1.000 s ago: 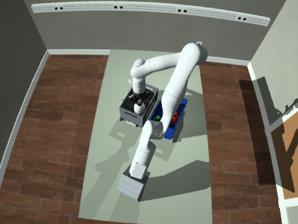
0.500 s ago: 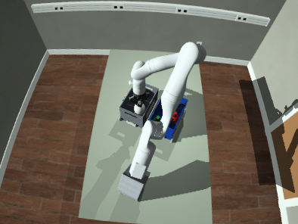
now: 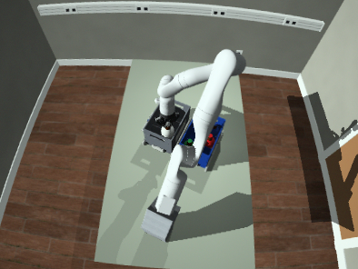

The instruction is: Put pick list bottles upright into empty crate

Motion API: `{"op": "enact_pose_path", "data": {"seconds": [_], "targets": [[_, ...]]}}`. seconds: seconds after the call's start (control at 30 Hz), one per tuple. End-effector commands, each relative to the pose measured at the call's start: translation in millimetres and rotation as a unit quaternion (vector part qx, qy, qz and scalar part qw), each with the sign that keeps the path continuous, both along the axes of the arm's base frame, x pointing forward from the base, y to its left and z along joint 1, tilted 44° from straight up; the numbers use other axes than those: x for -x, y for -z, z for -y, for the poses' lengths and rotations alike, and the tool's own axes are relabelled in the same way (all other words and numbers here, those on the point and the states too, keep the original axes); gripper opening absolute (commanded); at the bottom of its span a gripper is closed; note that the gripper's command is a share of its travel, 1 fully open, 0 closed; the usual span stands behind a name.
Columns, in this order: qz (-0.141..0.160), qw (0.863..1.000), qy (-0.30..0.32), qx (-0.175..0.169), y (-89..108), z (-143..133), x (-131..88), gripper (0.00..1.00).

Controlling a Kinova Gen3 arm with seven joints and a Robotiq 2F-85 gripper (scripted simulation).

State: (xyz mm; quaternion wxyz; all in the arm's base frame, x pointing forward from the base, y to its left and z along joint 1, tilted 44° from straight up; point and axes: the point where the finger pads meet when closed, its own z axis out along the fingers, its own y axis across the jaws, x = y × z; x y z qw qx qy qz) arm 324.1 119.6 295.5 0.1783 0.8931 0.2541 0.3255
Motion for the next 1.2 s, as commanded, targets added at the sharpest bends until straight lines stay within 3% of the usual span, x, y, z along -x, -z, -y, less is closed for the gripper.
{"op": "enact_pose_path", "data": {"seconds": [0.0, 1.17], "targets": [[0.001, 1.000, 0.000, 0.000, 1.7, 0, -2, 0.10], [0.001, 1.000, 0.000, 0.000, 24.1, 5, -23, 0.10]]}}
